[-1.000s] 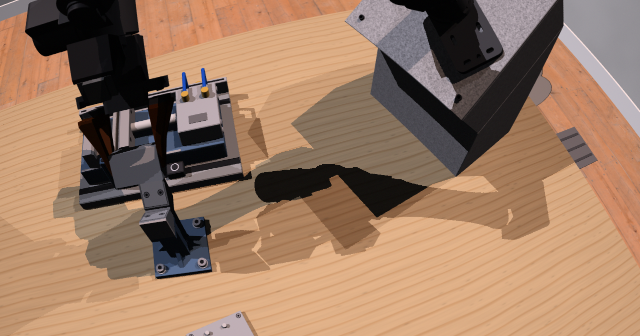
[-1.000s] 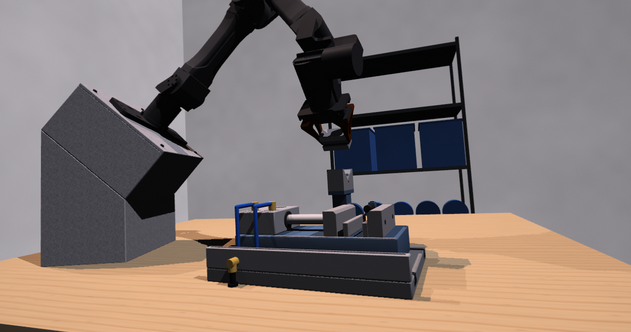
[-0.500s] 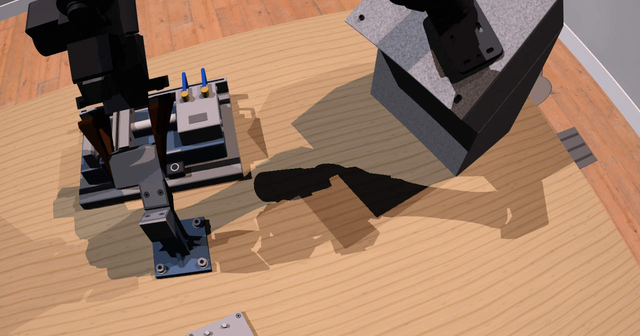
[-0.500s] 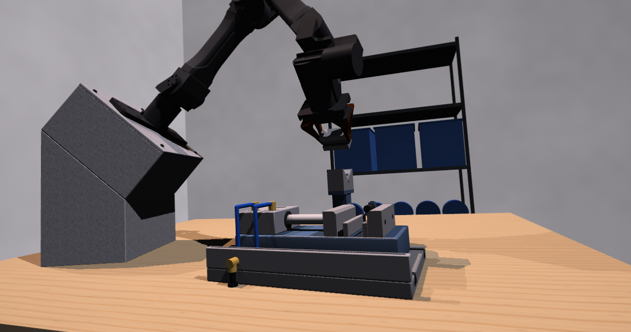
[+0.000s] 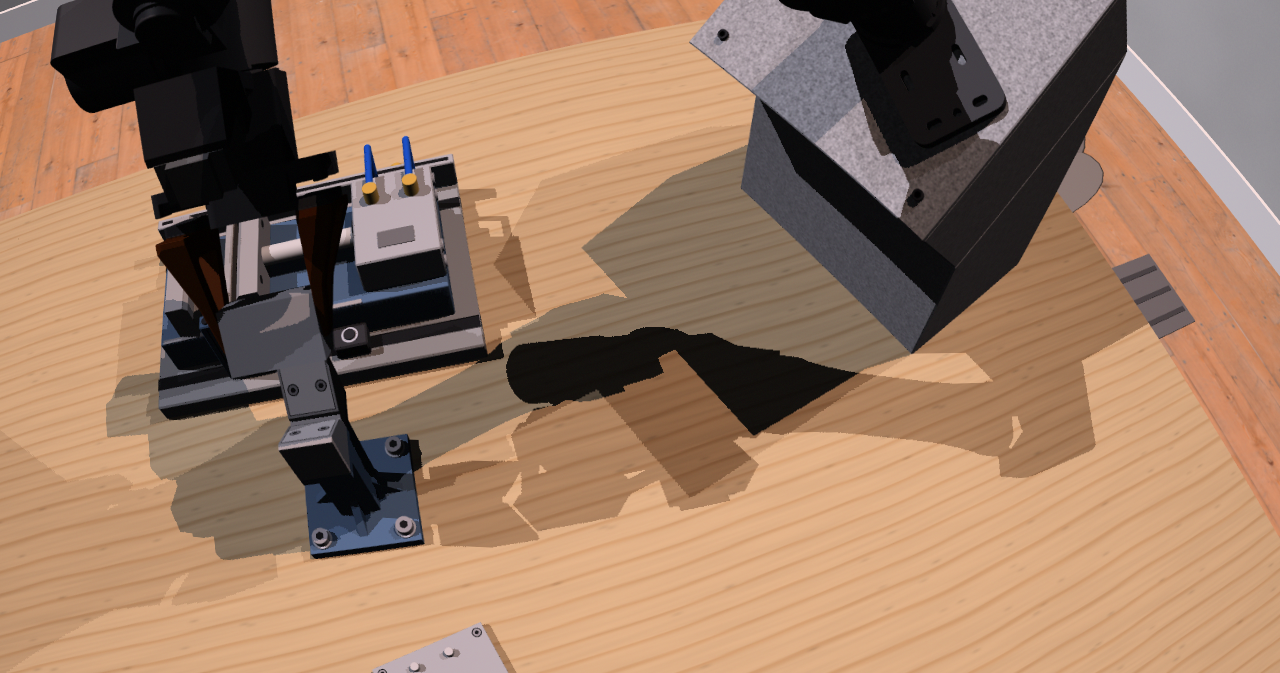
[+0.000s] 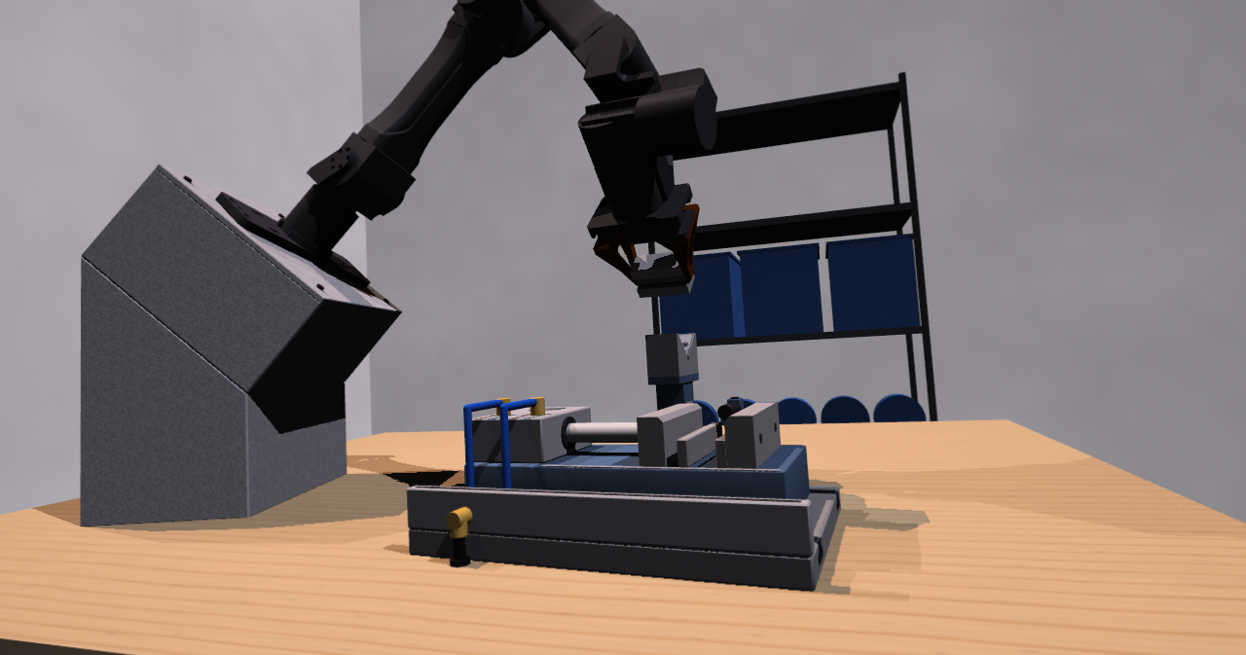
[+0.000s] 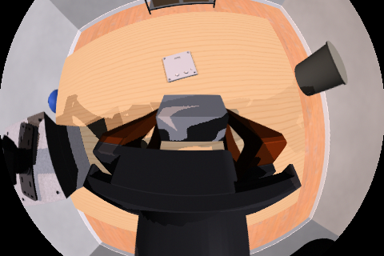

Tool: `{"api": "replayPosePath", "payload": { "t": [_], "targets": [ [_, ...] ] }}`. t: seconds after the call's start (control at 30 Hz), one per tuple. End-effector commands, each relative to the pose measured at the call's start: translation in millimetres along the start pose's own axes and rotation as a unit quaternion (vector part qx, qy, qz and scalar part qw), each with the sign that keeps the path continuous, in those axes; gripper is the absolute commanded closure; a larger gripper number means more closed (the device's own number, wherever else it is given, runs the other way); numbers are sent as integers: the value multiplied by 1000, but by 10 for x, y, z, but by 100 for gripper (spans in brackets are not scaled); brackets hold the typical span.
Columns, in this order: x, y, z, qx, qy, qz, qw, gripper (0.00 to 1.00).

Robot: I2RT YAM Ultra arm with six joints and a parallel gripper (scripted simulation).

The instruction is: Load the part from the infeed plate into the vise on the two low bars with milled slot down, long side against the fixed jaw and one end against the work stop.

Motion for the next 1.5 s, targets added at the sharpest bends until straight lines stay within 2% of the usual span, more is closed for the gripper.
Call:
{"api": "replayPosePath", "payload": {
  "t": [0.0,0.83,1.1,1.23,1.47],
  "targets": [
    [141,-116,-81,-14,-16,-20,1000,100],
    [91,-87,-83,-12,-8,-20,1000,100],
    [108,-88,-109,-18,-18,-20,999,100],
    [26,-36,-68,-12,-6,-20,1000,100],
    [-2,51,-7,-3,-1,-25,1000,100]
  ]
}}
Point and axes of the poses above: the point where the finger pads meet when closed, its own y axis out along the fingers, its own z axis across the jaws, x = y × z, the point moved 7 cm from there along -y, back along the fingers, and after that the axes turned 5 degrees about y, right-handed, at the moved point
